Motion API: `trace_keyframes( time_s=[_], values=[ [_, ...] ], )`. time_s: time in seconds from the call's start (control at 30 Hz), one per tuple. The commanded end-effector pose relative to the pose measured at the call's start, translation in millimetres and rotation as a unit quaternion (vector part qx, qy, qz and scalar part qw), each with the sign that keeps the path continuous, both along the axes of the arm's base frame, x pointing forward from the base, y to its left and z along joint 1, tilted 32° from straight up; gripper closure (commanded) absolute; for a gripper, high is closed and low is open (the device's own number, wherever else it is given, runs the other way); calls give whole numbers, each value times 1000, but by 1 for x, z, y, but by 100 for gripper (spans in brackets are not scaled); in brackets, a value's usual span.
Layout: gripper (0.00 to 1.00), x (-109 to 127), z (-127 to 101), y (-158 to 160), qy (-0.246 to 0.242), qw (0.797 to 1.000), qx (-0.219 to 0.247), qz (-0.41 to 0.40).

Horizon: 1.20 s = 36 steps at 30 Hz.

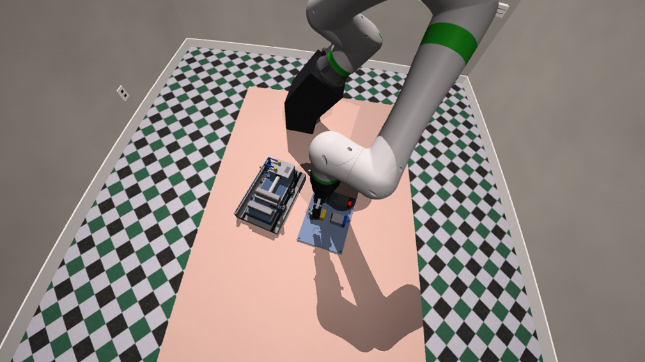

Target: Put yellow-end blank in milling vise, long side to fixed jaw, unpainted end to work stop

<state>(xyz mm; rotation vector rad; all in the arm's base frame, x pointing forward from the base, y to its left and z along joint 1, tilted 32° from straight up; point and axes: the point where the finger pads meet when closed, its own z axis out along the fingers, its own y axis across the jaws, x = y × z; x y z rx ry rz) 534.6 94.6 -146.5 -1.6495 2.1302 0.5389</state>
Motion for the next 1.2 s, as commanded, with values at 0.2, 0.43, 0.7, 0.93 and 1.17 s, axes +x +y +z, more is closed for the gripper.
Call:
trace_keyframes(
  time_s=[0.2, 0.43, 0.7, 0.93, 1.17],
  values=[
    [49, 2, -19, 12, -1, 1000, 0, 0],
    [49, 4, -37, 23, -1, 1000, 0, 0],
    [49, 4, -39, 24, -1, 1000, 0, 0],
    [49, 5, -43, 26, -1, 1000, 0, 0],
    [49, 5, -43, 26, -1, 1000, 0, 0]
  ],
)
